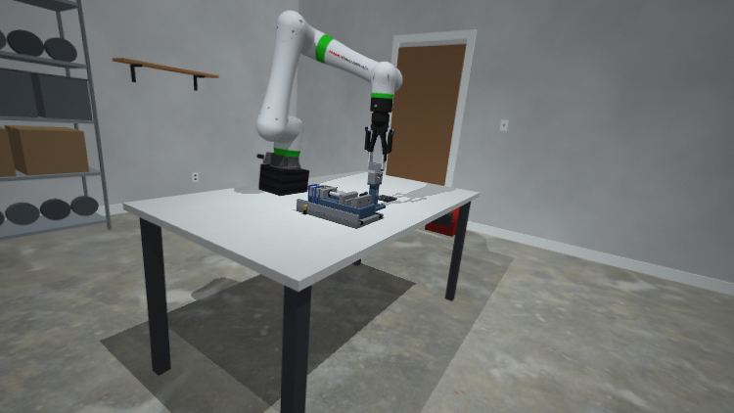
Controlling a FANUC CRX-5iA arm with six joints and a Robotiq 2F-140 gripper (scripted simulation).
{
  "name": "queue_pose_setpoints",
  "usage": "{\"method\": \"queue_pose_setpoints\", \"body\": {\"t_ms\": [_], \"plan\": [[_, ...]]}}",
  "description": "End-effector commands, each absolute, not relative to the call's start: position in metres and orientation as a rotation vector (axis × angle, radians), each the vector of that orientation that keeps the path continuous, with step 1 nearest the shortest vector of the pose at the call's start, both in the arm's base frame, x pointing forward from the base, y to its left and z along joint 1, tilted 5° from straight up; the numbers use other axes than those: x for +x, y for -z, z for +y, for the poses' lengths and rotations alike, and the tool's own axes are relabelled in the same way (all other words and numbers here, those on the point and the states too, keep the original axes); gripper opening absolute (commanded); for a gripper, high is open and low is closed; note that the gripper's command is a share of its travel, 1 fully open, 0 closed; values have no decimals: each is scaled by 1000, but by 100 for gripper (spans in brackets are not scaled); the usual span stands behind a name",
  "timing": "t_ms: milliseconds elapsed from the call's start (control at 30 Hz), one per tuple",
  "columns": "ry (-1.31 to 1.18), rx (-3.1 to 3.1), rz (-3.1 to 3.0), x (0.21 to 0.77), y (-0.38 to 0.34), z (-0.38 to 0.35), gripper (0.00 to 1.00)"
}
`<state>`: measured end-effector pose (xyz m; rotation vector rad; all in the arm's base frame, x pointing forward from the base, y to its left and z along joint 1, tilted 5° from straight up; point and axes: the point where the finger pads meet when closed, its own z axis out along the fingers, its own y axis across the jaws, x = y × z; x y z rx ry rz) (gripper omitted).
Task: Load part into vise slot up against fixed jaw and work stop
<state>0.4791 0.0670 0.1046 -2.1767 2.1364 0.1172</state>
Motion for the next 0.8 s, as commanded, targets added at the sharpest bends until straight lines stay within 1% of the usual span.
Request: {"method": "queue_pose_setpoints", "body": {"t_ms": [0,767], "plan": [[-106,-2181,2142,479,-105,67,0],[-90,-2189,2149,479,-105,68,0]]}}
